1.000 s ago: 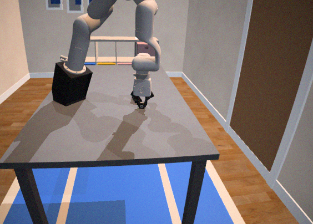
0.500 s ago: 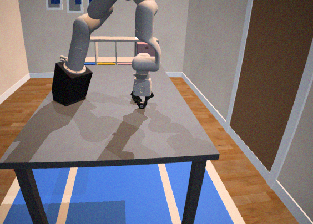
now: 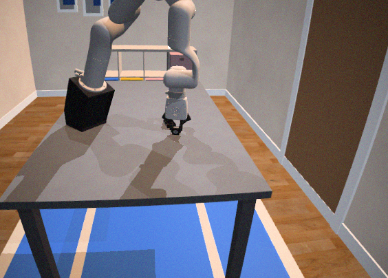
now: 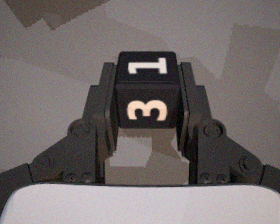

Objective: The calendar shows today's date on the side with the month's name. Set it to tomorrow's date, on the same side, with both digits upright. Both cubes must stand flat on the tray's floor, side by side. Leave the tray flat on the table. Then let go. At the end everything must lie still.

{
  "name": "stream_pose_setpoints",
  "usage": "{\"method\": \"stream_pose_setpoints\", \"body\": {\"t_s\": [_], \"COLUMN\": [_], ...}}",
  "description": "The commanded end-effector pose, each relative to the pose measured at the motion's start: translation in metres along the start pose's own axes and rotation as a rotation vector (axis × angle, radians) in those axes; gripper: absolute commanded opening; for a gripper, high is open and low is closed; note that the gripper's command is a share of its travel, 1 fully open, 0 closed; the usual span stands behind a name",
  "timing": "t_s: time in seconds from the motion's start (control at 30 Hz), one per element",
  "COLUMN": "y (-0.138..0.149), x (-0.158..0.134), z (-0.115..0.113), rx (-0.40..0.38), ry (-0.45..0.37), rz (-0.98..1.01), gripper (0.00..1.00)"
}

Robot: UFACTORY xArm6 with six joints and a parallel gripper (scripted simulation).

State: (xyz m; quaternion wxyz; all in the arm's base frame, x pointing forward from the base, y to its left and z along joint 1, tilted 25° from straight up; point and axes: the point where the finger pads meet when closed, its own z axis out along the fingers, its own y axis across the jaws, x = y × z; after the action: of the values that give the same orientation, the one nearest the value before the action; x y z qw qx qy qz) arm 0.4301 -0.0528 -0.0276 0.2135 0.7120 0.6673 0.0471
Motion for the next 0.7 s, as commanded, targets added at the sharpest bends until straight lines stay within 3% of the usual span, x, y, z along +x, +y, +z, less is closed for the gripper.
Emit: {"method": "stream_pose_setpoints", "body": {"t_s": [0.0,0.13,0.57,0.67], "y": [0.001,0.001,0.001,0.001], "x": [0.0001,0.0001,0.0001,0.0001], "z": [-0.0005,-0.0005,-0.0005,-0.0005], "rx": [-0.002,-0.002,-0.002,-0.002], "ry": [0.0,0.0,0.0,0.0], "rz": [0.0,0.0,0.0,0.0], "gripper": [0.29,0.29,0.49,0.49]}}
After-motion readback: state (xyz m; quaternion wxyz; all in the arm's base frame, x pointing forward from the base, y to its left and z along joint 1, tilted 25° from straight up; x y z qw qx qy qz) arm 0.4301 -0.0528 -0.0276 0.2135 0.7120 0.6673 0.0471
